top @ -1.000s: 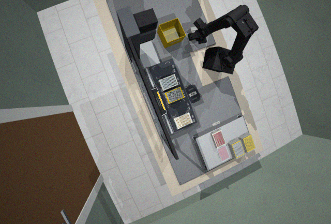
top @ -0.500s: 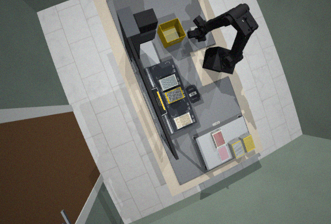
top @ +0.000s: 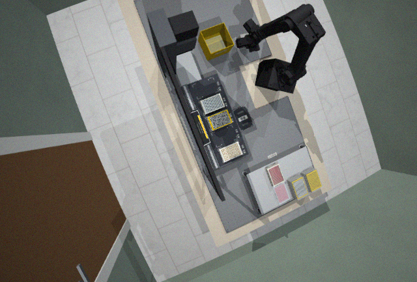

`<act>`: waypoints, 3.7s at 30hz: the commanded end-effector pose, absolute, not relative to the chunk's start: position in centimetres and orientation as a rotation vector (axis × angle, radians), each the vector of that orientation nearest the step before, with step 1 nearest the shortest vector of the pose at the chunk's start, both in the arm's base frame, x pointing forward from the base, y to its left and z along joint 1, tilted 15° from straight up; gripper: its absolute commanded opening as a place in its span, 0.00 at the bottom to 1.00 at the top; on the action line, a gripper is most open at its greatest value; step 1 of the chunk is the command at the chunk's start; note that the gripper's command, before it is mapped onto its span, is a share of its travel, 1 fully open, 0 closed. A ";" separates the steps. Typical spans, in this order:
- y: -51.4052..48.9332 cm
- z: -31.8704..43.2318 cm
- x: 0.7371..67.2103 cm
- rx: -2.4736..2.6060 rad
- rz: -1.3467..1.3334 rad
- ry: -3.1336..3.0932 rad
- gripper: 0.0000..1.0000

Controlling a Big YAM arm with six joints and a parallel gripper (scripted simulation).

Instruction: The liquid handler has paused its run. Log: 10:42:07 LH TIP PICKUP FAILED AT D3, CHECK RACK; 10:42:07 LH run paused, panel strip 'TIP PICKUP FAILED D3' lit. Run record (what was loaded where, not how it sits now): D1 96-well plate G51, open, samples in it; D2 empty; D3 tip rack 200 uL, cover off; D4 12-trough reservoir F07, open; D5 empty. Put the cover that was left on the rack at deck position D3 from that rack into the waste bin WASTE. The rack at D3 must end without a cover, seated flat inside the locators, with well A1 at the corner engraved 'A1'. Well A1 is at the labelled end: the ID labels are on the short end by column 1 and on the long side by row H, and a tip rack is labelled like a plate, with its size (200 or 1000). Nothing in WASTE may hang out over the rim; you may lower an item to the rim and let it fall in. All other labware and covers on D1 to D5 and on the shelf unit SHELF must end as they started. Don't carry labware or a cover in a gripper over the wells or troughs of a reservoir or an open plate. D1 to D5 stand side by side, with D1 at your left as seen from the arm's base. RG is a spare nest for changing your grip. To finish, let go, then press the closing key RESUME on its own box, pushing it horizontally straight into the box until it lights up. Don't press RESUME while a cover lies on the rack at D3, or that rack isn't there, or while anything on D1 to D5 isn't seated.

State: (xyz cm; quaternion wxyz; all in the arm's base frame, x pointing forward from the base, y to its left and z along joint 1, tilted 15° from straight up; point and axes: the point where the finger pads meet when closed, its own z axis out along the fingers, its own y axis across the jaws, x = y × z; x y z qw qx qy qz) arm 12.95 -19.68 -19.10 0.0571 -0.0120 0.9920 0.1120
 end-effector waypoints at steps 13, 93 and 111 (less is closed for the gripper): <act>-20.7 -19.6 12.8 -0.051 0.352 3.010 0.00; -23.3 -20.2 13.0 -0.048 0.338 3.009 0.00; -23.9 -20.3 13.0 -0.048 0.332 3.008 0.00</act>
